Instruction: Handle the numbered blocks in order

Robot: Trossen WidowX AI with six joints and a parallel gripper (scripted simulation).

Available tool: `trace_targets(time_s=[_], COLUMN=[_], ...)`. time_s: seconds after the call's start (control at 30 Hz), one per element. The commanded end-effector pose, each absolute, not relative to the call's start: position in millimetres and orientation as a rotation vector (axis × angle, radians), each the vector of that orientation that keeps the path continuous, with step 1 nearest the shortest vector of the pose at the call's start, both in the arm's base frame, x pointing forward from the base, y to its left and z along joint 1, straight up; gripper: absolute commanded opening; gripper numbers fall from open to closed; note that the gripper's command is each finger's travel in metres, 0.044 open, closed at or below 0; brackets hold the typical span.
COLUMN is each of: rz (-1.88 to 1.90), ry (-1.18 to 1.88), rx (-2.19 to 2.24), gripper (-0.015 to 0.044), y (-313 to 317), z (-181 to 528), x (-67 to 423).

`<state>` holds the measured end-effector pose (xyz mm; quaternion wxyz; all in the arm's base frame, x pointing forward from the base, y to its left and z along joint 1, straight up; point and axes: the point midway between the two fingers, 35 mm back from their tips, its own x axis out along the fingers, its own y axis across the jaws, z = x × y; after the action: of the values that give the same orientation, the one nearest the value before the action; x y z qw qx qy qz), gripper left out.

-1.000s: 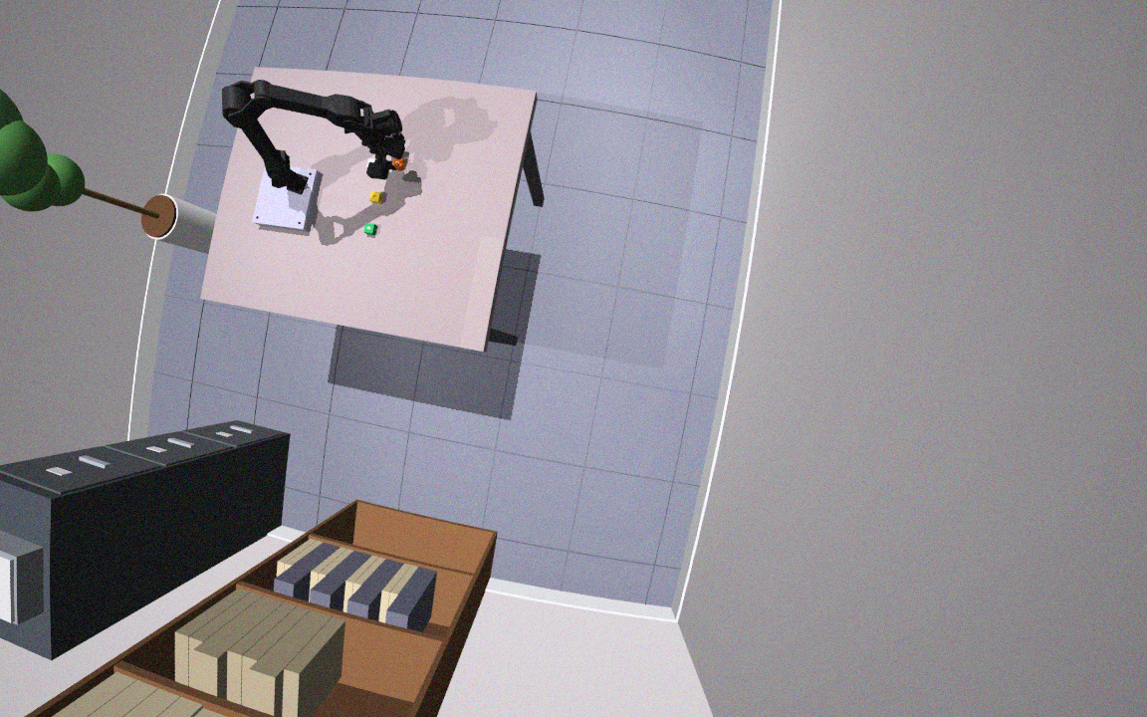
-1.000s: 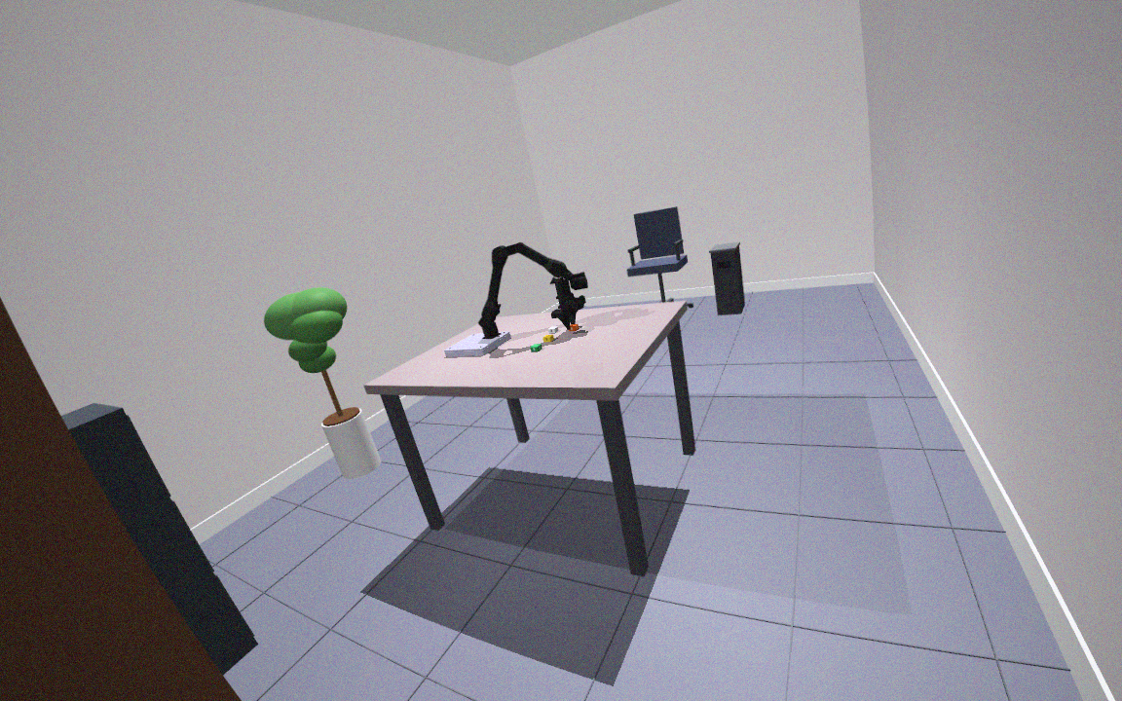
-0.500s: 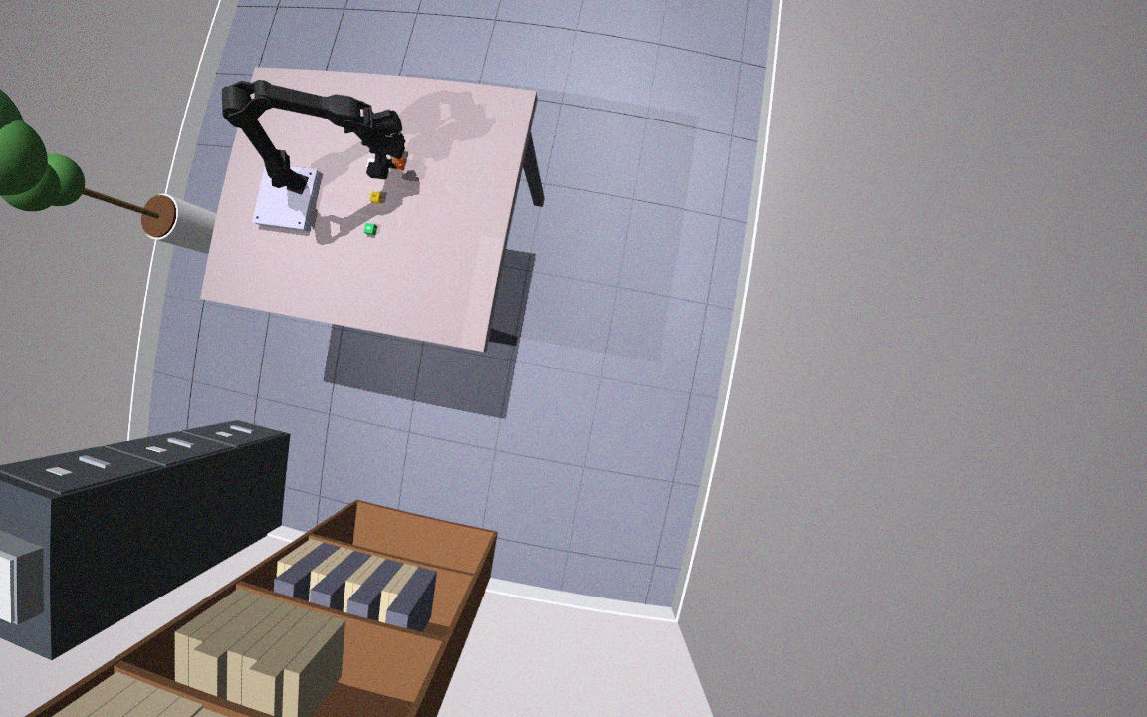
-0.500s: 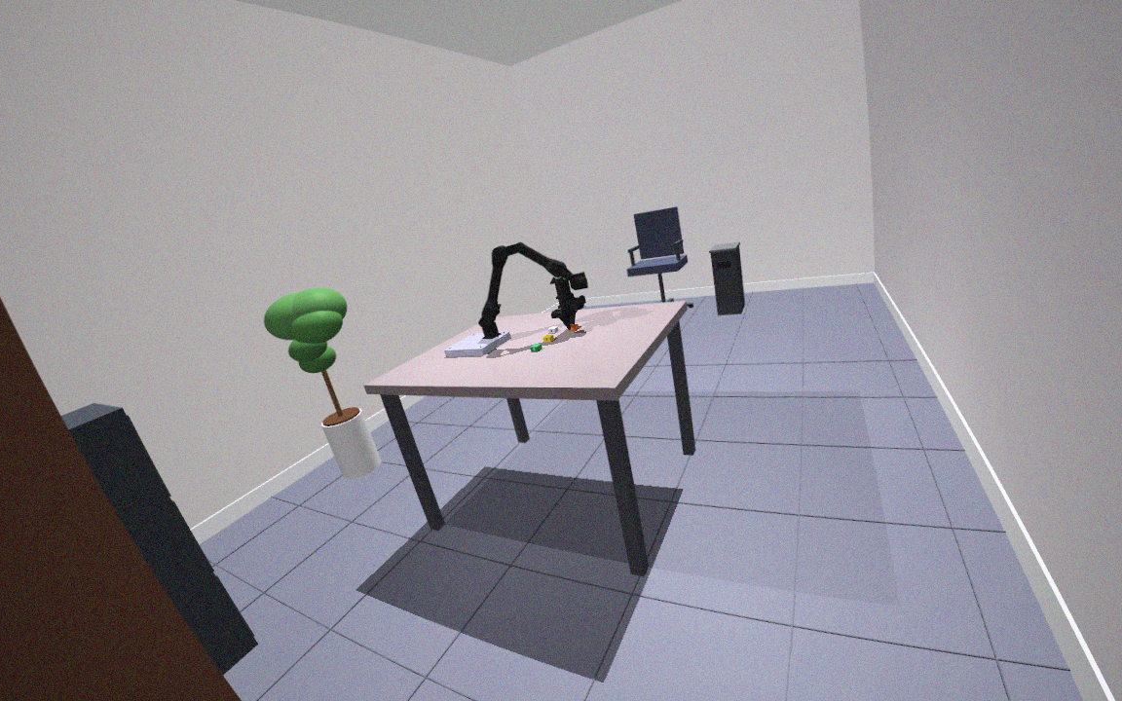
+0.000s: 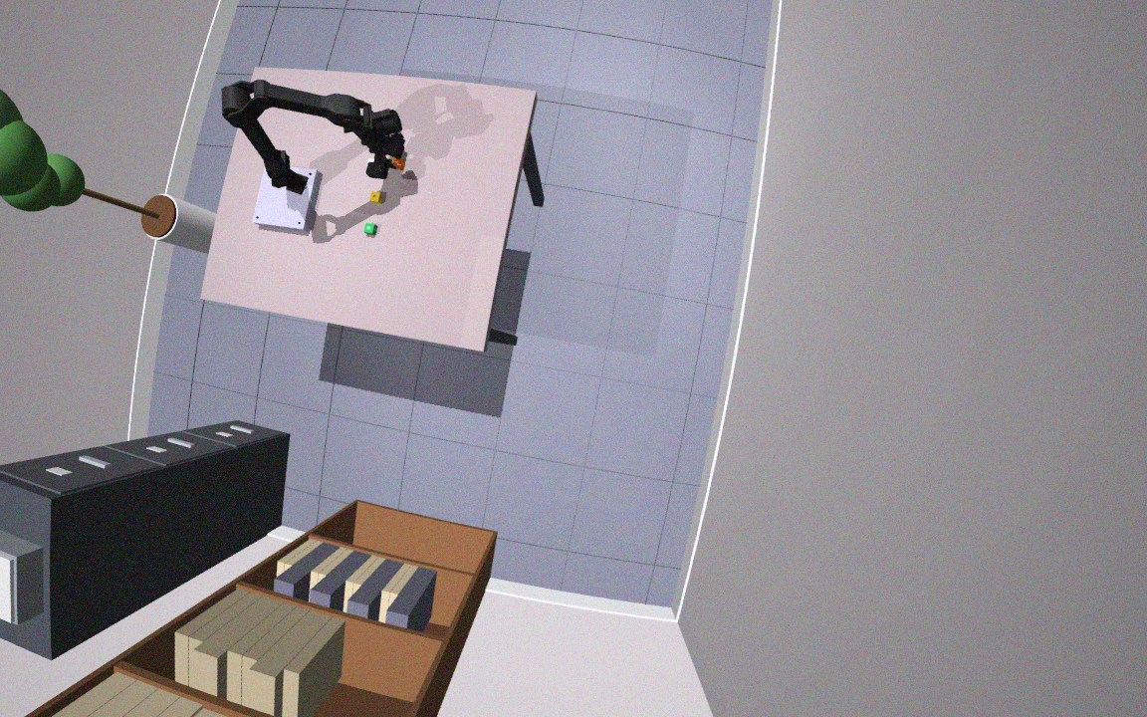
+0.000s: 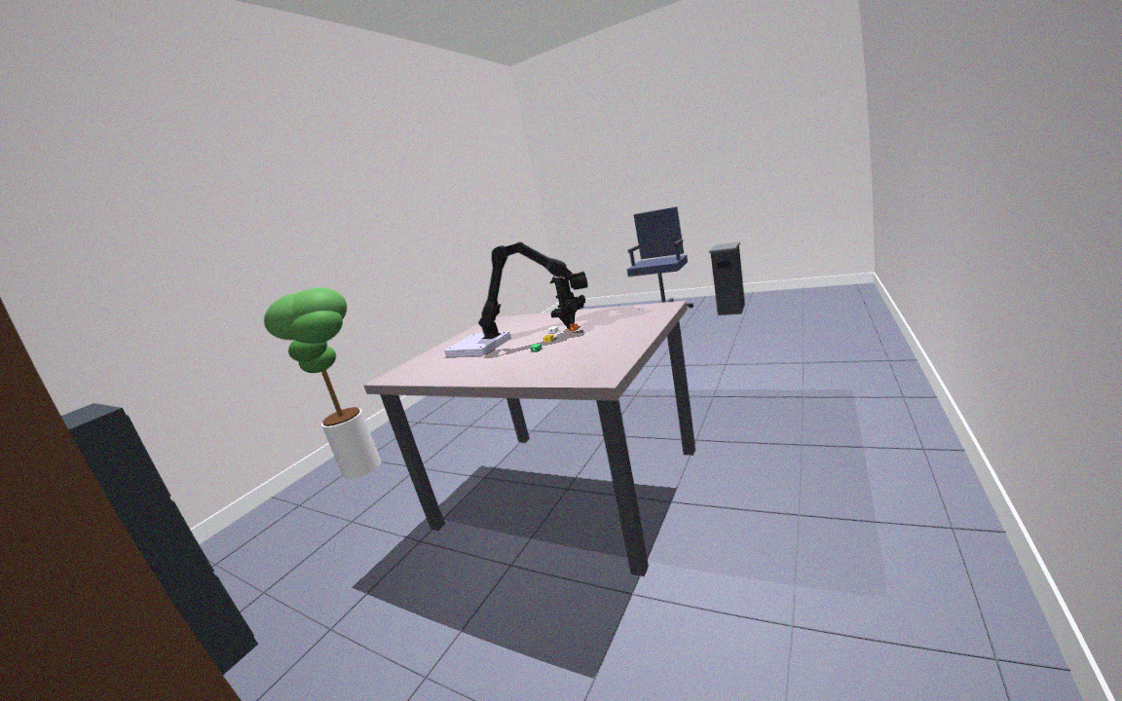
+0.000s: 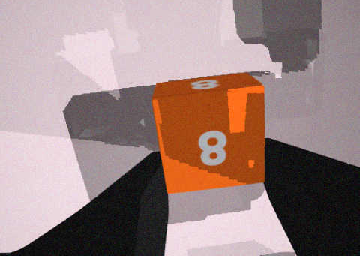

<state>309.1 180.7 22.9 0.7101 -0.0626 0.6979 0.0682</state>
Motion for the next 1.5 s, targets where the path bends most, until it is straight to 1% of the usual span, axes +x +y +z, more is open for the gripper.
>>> trace_targets(time_s=[0.0, 0.53, 0.83, 1.17, 1.47], rz=[0.156, 0.156, 0.156, 0.156, 0.156], ry=[1.542, 1.542, 1.542, 1.542, 1.542], rx=[-0.139, -0.139, -0.139, -0.139, -0.139], gripper=[0.0120, 0.0120, 0.0120, 0.0120, 0.0356], y=[181, 181, 181, 181, 181], z=[32, 34, 20, 20, 20], x=[310, 310, 310, 310, 310])
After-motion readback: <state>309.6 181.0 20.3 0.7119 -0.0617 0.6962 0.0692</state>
